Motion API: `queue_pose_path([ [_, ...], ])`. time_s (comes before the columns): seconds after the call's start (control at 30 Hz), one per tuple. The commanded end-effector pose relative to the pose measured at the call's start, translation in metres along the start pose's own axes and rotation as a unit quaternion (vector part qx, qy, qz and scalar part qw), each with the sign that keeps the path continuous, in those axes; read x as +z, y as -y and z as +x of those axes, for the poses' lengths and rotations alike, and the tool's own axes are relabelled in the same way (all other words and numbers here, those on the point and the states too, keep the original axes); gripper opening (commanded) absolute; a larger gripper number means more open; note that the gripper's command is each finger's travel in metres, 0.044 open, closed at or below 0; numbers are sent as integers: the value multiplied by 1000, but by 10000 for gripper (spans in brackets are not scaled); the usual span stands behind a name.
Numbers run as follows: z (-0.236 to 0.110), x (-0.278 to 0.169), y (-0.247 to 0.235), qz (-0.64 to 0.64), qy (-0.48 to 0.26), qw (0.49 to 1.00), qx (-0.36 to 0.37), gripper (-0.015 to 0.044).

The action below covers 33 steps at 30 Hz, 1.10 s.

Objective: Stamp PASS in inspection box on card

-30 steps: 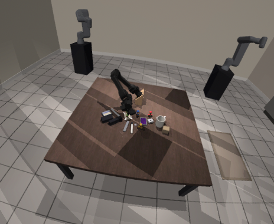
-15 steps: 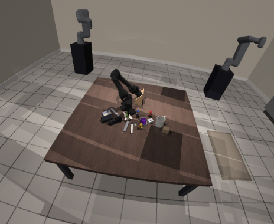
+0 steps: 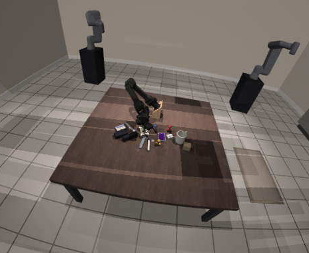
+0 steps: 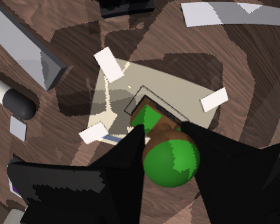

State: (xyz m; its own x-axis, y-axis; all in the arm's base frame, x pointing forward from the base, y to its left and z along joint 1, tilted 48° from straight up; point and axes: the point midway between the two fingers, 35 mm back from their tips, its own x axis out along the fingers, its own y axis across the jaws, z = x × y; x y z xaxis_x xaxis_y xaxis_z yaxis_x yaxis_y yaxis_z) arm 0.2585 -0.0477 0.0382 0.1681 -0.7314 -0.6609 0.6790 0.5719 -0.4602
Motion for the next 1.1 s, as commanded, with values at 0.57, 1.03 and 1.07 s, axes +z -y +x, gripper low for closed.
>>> queue_pose_path([
  [0.57,-17,2,-1,3,0,1000,1,0],
  [1.03,-39,2,-2,3,-1,1000,2,0],
  [1.07,-41,2,-2,3,-1,1000,2,0],
])
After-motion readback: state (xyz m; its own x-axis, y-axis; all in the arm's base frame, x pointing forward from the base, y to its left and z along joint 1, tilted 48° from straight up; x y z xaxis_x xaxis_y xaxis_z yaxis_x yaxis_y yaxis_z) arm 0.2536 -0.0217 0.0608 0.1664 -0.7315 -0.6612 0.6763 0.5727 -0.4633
